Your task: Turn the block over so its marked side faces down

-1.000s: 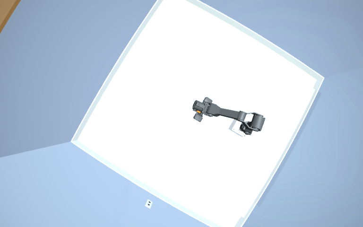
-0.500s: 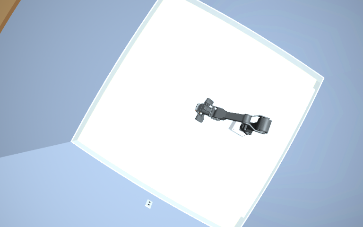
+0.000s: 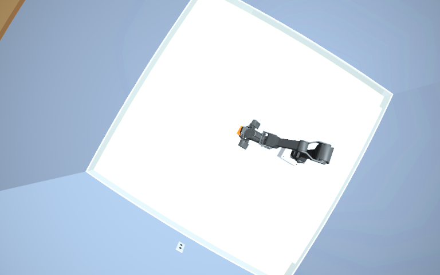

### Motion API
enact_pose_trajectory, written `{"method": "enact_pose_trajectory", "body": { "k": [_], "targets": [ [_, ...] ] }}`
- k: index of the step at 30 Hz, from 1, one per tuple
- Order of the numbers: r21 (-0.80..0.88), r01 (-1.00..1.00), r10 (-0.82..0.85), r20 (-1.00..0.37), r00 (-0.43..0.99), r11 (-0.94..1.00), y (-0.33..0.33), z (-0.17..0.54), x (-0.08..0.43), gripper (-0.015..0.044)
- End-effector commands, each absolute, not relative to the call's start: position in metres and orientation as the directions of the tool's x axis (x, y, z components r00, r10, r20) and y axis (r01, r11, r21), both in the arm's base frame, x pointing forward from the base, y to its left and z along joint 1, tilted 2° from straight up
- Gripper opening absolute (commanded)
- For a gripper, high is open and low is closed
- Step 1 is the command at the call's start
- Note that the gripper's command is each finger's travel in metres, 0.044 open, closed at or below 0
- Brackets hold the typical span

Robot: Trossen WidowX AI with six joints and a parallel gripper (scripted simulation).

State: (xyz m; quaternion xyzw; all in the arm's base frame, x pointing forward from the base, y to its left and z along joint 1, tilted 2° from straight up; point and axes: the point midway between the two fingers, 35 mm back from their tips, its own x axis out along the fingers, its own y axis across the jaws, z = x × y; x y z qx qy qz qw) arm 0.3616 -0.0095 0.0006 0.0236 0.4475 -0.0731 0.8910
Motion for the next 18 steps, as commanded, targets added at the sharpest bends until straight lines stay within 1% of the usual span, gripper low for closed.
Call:
{"method": "enact_pose_trajectory", "body": {
  "k": [1, 18],
  "targets": [
    [-0.031, 0.15, -0.118, -0.777, 0.618, 0.988, -0.01, -0.005, 0.365, 0.0],
    [-0.03, 0.148, -0.135, -0.614, 0.777, 0.989, -0.01, -0.031, 0.377, 0.0]
  ]
}}
